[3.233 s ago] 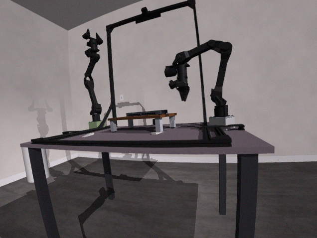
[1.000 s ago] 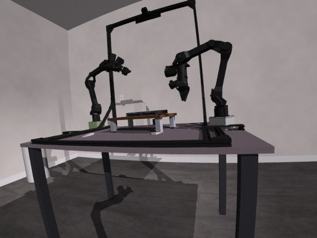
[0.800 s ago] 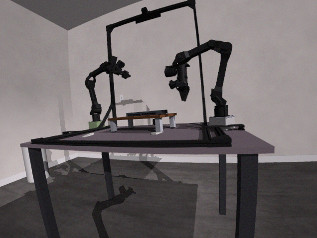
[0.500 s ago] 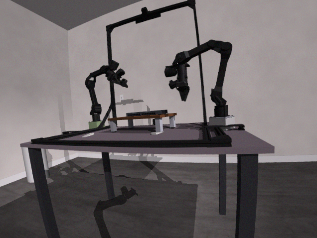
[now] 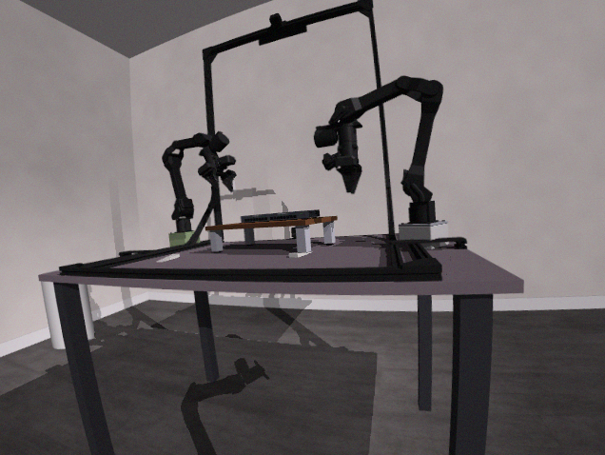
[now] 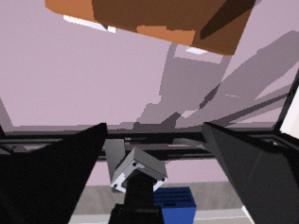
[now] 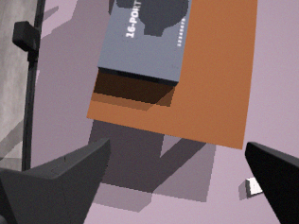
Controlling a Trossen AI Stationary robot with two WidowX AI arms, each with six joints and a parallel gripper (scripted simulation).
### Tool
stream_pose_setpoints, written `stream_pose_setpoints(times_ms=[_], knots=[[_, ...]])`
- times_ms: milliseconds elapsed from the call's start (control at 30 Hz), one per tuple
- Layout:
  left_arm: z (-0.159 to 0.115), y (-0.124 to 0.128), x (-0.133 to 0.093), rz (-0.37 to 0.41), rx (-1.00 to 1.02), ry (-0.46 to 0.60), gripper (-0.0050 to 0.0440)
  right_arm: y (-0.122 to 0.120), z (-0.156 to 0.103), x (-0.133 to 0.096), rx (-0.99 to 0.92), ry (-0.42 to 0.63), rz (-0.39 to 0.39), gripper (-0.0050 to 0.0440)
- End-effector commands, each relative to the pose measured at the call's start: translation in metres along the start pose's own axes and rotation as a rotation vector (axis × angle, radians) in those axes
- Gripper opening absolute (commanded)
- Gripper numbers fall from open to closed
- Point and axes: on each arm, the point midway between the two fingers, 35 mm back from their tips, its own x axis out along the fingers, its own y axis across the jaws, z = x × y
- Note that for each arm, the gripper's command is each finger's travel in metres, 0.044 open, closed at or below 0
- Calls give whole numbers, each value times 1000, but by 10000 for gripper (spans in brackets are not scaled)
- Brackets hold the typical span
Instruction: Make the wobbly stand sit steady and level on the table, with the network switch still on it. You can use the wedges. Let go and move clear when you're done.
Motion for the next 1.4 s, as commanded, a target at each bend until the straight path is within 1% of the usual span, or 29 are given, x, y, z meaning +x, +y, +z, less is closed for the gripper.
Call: stream_pose_setpoints(times_ms=[0, 67, 267, 300, 633, 833, 867, 1367], knots=[[0, 0, 0, 0, 0, 0, 440, 9, -55, 18, -10, 205, 38, 440], [0, 0, 0, 0, 0, 0, 440, 13, -79, 22, -14, 299, 58, 440], [0, 0, 0, 0, 0, 0, 440, 13, -79, 22, -14, 299, 58, 440], [0, 0, 0, 0, 0, 0, 440, 12, -68, 20, -11, 264, 54, 440], [0, 0, 0, 0, 0, 0, 440, 19, -112, 23, -19, 427, 87, 440], [0, 0, 0, 0, 0, 0, 440, 19, -112, 23, -19, 427, 87, 440], [0, 0, 0, 0, 0, 0, 440, 19, -105, 23, -16, 405, 84, 440], [0, 0, 0, 0, 0, 0, 440, 19, -105, 23, -16, 405, 84, 440]])
